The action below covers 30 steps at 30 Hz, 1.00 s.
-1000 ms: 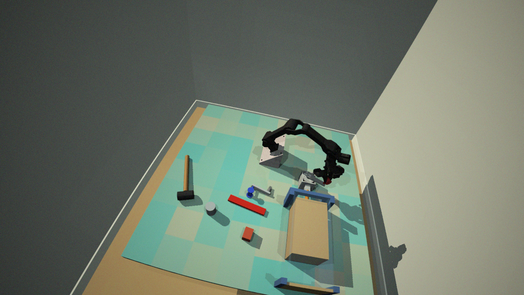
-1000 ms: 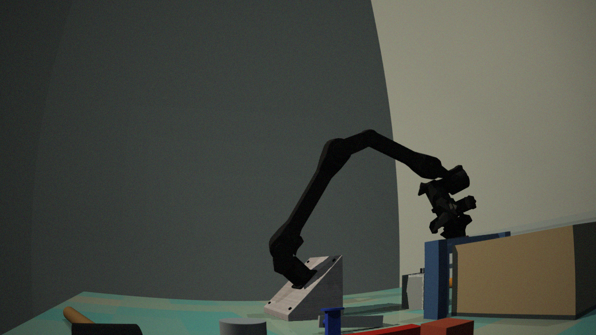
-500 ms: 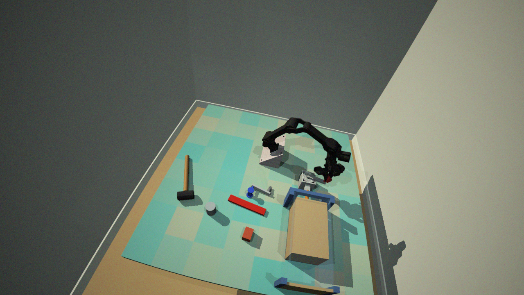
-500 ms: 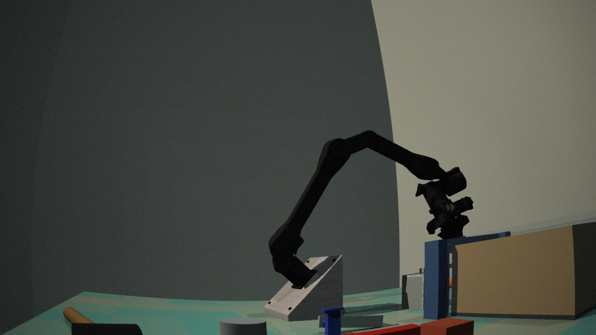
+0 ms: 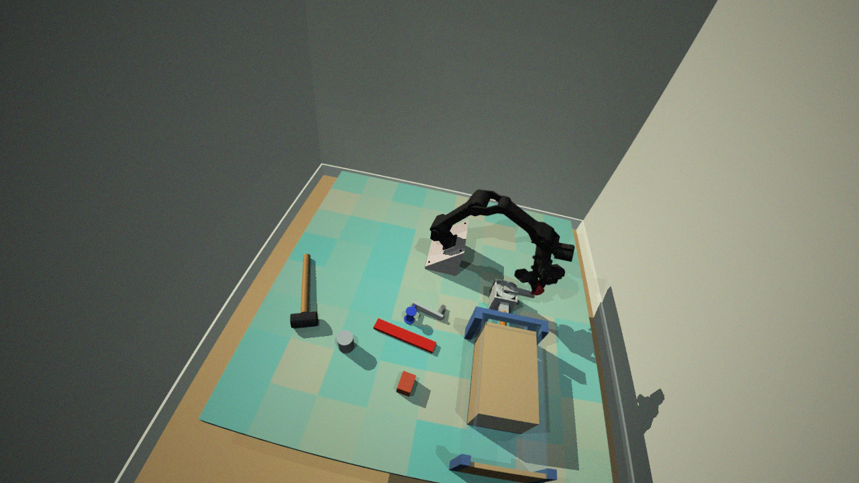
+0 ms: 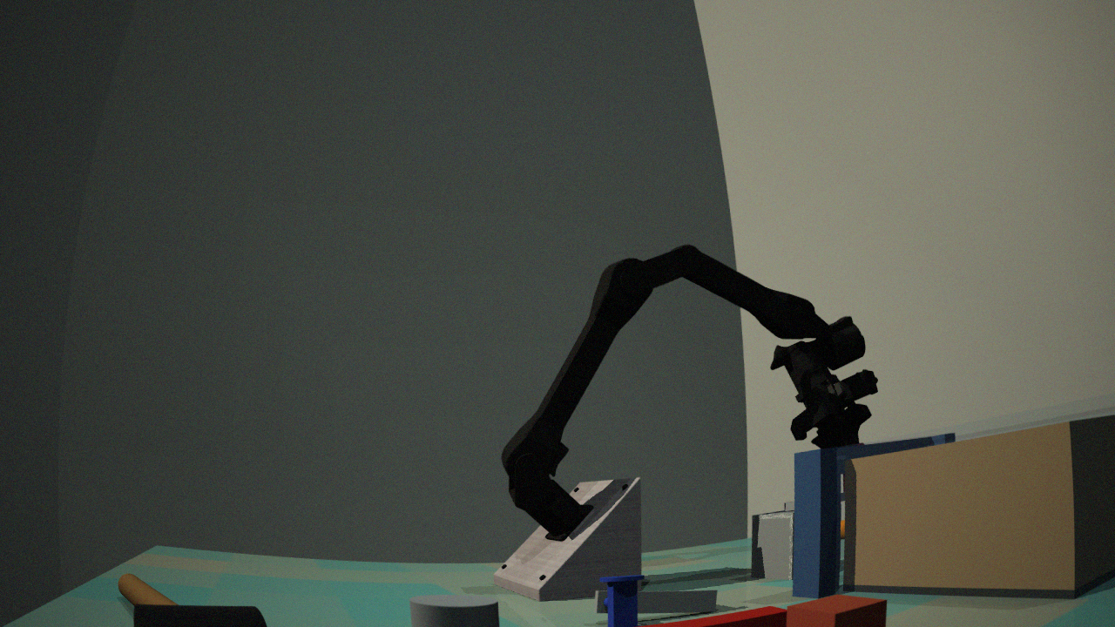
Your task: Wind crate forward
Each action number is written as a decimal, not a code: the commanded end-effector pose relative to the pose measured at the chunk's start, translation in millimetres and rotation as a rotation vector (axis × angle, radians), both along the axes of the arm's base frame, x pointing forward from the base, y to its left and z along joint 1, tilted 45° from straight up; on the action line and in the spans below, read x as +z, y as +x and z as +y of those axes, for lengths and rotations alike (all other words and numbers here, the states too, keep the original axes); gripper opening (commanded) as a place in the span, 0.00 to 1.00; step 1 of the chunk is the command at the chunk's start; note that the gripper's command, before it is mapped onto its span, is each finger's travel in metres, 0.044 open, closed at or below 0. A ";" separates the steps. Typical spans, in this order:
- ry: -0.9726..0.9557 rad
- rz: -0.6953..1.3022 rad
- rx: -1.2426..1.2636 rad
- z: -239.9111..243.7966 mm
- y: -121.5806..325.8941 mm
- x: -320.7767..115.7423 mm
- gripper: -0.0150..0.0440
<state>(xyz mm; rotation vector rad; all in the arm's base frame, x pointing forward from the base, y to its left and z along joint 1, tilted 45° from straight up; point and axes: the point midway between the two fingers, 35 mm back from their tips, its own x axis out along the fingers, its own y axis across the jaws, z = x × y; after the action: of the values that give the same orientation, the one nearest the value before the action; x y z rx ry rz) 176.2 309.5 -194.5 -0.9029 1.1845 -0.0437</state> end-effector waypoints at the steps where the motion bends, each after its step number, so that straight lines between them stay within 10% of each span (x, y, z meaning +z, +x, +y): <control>1: -0.016 0.039 0.007 -3.5 -21.0 -1.4 0.25; 30: -0.017 0.042 0.007 -13.5 -55.0 6.9 0.25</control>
<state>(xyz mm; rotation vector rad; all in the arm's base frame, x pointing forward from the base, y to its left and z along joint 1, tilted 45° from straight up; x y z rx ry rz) 136.3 302.7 -189.5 -0.9055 1.1973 -0.0317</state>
